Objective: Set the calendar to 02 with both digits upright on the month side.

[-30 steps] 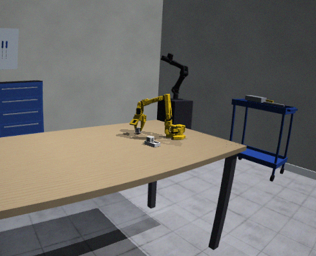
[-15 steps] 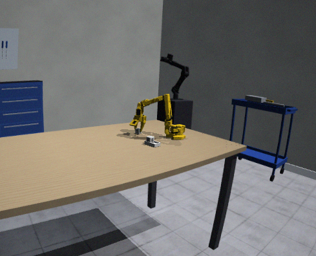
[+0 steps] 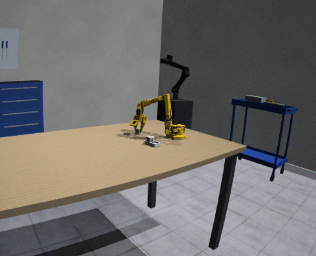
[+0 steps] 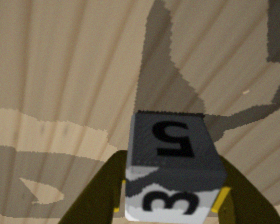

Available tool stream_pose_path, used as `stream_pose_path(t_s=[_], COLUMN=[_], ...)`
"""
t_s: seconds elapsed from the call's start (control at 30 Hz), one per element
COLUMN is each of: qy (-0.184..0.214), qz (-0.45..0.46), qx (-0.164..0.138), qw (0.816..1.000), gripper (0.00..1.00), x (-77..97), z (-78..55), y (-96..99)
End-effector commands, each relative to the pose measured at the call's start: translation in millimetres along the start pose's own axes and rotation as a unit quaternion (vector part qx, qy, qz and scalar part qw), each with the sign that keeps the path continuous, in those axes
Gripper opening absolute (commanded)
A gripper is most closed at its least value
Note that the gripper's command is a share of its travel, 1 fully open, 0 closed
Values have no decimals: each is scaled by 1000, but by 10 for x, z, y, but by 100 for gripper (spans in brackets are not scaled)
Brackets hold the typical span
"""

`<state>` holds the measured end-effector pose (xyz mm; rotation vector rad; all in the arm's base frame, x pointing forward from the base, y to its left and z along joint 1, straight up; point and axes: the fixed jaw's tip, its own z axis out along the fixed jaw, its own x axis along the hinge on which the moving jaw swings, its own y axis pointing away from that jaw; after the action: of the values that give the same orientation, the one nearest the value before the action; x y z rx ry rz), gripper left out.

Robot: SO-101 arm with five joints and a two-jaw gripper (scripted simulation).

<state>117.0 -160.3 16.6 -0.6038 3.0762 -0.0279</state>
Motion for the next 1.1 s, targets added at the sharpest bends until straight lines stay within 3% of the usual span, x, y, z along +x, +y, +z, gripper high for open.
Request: stream_pose_path(t_s=[0.0,0.33,0.7,1.07], qy=[-3,-3,-3,-3], qz=[0,0,0,0], qx=[13,13,13,13], qw=[1000,1000,1000,1000], gripper=[0,16,18,26], x=[16,16,16,16], z=[-30,-30,-30,-30], y=[-37,-37,-37,-37])
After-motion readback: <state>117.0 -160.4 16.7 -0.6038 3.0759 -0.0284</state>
